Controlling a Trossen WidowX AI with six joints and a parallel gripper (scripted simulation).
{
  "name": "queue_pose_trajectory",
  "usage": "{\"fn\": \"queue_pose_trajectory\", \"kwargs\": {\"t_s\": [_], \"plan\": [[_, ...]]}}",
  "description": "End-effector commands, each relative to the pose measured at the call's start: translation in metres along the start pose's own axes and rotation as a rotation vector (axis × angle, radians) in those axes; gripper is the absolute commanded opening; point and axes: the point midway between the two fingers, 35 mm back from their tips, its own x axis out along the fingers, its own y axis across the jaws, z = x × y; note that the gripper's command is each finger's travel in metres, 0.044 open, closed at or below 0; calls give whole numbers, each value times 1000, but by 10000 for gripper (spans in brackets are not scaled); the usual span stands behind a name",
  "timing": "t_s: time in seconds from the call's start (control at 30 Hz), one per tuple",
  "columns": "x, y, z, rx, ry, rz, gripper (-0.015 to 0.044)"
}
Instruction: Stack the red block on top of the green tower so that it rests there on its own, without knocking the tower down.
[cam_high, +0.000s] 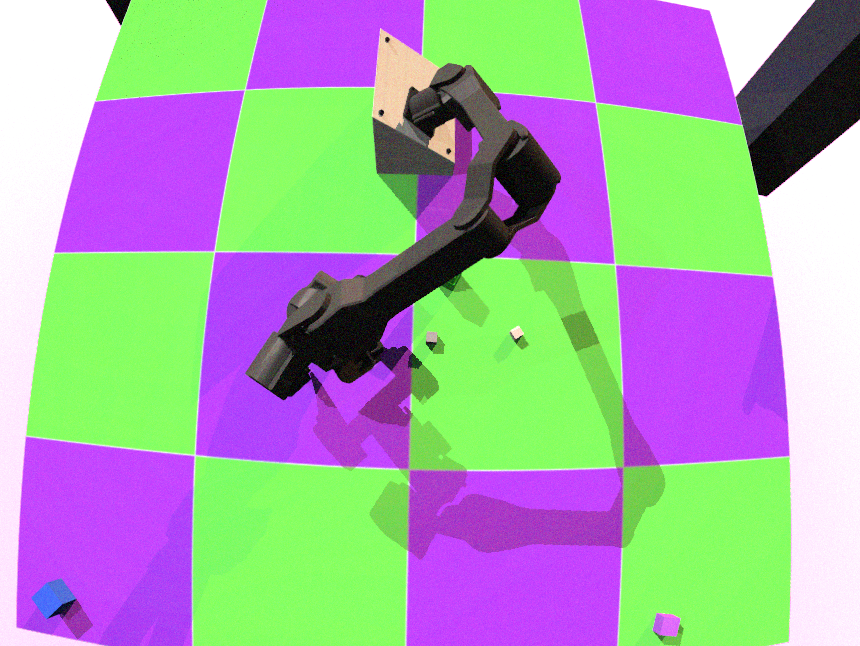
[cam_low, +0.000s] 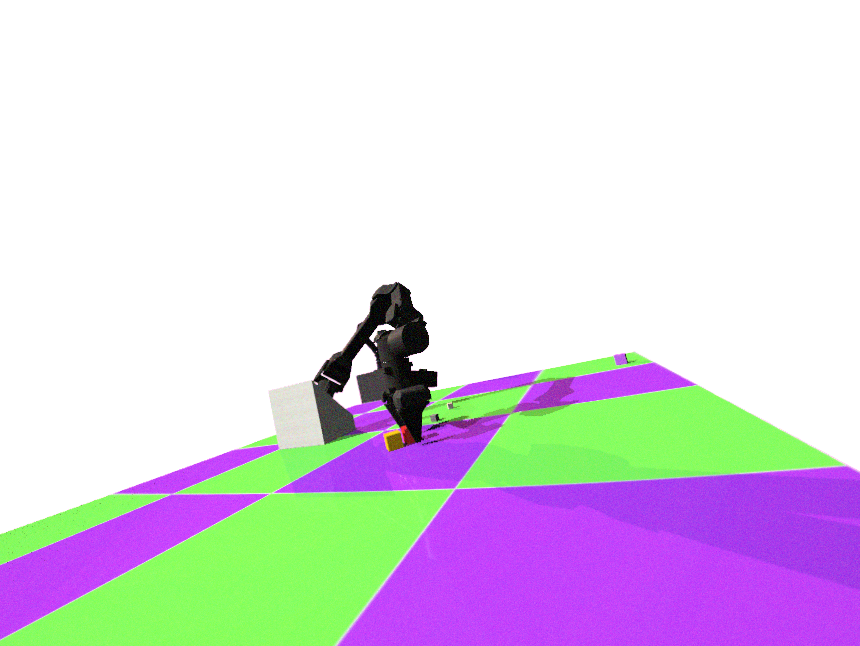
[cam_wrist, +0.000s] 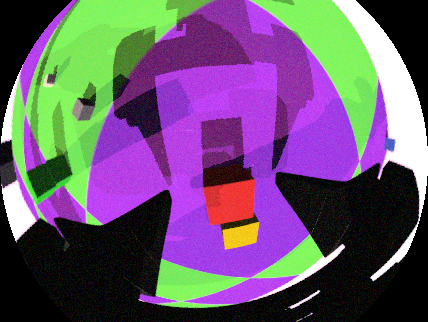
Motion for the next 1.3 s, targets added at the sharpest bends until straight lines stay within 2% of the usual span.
{"fn": "queue_pose_trajectory", "kwargs": {"t_s": [0.0,0.37,0.6,0.7,1.27], "plan": [[0,0,0,4,-3,2,414],[0,0,0,4,-3,2,125],[0,0,0,4,-3,2,78],[-7,0,0,4,-3,2,0],[-94,-1,-1,5,1,-1,0]]}}
